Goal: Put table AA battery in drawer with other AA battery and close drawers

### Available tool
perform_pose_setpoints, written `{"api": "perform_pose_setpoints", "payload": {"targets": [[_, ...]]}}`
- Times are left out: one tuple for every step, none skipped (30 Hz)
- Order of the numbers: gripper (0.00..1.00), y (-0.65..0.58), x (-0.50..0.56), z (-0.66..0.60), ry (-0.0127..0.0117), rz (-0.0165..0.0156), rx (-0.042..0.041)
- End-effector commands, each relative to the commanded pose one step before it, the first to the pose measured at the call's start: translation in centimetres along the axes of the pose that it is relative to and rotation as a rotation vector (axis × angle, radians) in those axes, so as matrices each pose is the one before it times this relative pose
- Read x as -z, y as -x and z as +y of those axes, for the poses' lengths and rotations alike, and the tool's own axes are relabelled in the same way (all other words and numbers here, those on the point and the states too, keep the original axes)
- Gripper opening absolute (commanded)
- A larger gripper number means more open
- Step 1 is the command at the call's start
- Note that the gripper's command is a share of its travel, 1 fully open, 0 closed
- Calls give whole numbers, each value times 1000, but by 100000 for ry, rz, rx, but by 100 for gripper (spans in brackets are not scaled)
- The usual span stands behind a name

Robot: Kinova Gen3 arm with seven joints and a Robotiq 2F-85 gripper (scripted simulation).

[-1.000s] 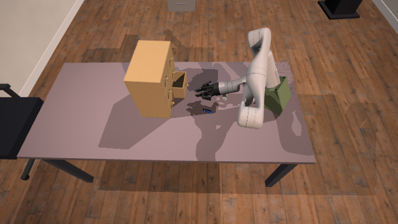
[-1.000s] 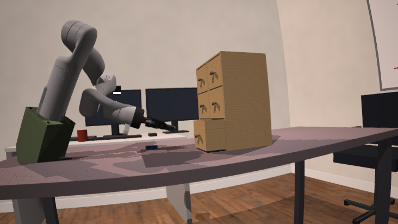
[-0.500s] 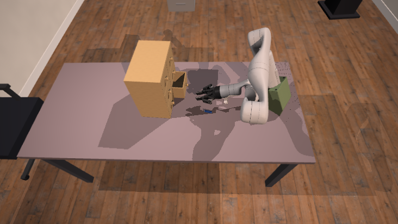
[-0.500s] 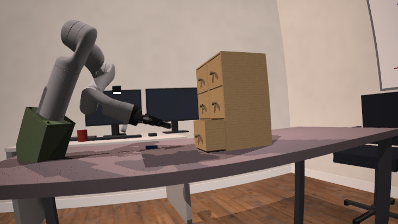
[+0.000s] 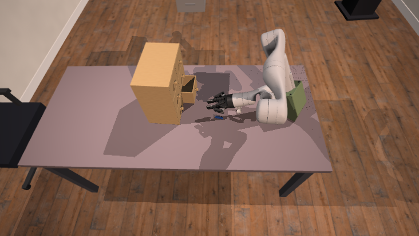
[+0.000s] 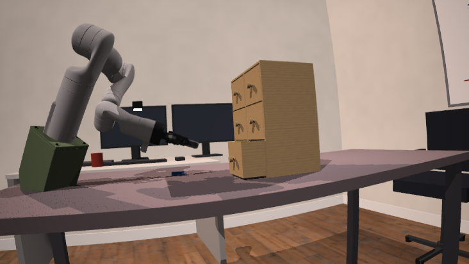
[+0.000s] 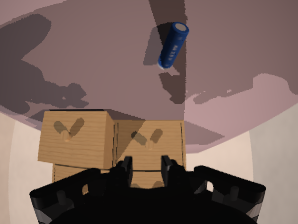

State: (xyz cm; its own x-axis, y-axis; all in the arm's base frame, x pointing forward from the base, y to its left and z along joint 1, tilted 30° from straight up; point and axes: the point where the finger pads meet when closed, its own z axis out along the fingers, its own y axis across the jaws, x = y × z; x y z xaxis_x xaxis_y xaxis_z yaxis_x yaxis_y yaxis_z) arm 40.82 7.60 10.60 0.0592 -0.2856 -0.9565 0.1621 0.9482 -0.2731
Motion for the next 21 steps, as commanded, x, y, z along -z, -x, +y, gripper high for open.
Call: {"api": "perform_pose_setpoints", "payload": {"targets": [[33, 559, 242, 1226, 862, -368, -2283], [33, 0, 0, 0, 0, 0, 0], [33, 0, 0, 0, 0, 0, 0], [33, 54, 69, 226, -1, -3, 0], [33, 54, 70, 225, 1, 3, 0], [33, 53, 68, 223, -1, -3, 0], [33, 53, 69, 222, 1, 3, 0], [33, 52, 67, 220, -1, -3, 0], [33, 52, 68, 218, 1, 2, 0], [33, 51, 66, 216, -1, -2, 0], [33, 51, 67, 215, 0, 2, 0], [33, 50, 65, 212, 0, -1, 0], [33, 50, 65, 211, 0, 1, 0], [33, 50, 64, 208, 0, 0, 0], [33, 49, 63, 206, 0, 0, 0], [33, 49, 63, 204, 0, 1, 0], [33, 48, 62, 201, 0, -2, 0], [33, 48, 62, 199, 1, 3, 0], [33, 0, 0, 0, 0, 0, 0], [33, 0, 0, 0, 0, 0, 0], [33, 46, 60, 196, -1, -3, 0]]}}
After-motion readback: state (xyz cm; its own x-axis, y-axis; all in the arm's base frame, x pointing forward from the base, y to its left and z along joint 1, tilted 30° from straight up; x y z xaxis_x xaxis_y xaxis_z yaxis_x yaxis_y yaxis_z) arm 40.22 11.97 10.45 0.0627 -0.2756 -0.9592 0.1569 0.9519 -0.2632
